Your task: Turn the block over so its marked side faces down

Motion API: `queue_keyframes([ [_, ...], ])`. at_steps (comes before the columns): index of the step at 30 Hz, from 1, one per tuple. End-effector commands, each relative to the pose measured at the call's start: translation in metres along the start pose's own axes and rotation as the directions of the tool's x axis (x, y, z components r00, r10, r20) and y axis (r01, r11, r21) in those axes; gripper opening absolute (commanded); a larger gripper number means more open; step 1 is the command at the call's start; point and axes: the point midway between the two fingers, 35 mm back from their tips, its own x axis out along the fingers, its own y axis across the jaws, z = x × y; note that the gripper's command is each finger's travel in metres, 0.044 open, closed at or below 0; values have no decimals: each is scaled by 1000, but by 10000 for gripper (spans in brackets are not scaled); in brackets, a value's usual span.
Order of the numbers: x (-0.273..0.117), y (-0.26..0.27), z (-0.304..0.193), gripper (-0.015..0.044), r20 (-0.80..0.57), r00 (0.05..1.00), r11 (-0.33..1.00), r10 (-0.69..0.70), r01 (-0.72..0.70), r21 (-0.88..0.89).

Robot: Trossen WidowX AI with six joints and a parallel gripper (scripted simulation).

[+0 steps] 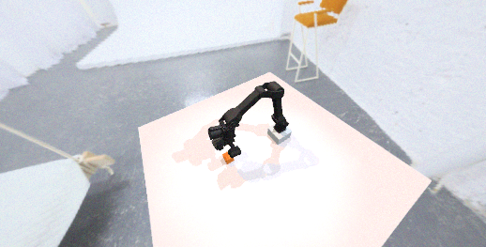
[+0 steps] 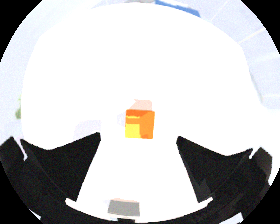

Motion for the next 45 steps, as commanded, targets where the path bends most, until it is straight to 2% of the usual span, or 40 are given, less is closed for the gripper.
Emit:
queue_keyframes([
  [1,-6,-1,11,440,-148,989,1000,-10,10,-1],
  [5,-10,0,14,440,-224,975,1000,-11,11,-3],
  [11,-7,0,14,440,-224,975,1000,-11,11,-3],
  [15,25,-1,6,440,-224,975,1000,-11,11,-3],
  [45,65,-2,-3,440,-224,975,1000,-11,11,-3],
])
